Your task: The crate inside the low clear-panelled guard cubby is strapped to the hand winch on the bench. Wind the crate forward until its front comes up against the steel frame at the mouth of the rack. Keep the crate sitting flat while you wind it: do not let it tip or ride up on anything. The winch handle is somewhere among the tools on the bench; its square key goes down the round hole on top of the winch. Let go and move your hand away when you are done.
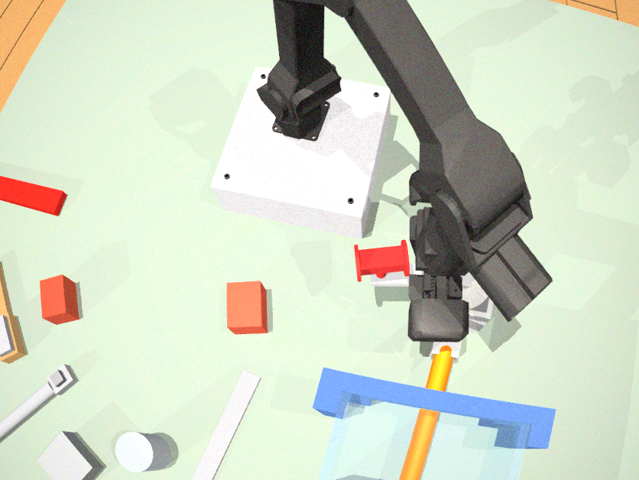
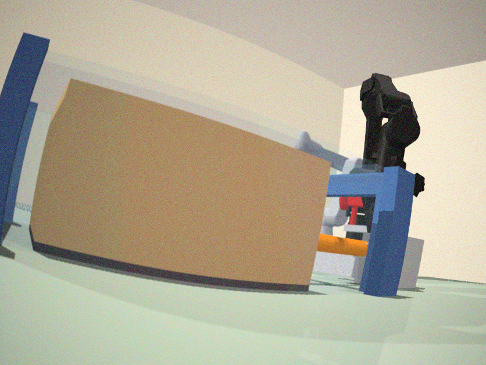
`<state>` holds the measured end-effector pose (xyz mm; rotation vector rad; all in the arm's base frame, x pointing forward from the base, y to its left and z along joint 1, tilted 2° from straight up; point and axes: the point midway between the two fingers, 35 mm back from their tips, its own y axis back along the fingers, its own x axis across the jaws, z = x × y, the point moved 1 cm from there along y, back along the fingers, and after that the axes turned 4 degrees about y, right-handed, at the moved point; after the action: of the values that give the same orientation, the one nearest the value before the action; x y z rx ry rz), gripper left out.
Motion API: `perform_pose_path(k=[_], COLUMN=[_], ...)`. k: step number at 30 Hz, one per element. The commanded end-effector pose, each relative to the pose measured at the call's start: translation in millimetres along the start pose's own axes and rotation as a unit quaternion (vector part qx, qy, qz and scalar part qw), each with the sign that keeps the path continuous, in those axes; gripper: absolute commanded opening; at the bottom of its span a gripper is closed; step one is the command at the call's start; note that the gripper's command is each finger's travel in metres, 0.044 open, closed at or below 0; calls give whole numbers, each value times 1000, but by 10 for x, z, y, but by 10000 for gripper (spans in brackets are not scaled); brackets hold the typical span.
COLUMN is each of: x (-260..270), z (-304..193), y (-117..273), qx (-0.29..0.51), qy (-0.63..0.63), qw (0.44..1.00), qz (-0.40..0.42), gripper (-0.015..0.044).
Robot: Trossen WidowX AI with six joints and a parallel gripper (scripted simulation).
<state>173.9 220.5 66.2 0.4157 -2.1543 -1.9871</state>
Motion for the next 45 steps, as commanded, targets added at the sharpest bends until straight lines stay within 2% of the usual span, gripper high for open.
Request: perform_pose_path(k=[1, 34, 45], x=[1, 36, -19], z=[3, 6, 1], y=[-40, -39, -40], qx=[-1, -1, -1], qy=[9, -36, 30], qw=[1000, 999, 1000], qz=[3, 9, 1], gripper=[0, 0, 0])
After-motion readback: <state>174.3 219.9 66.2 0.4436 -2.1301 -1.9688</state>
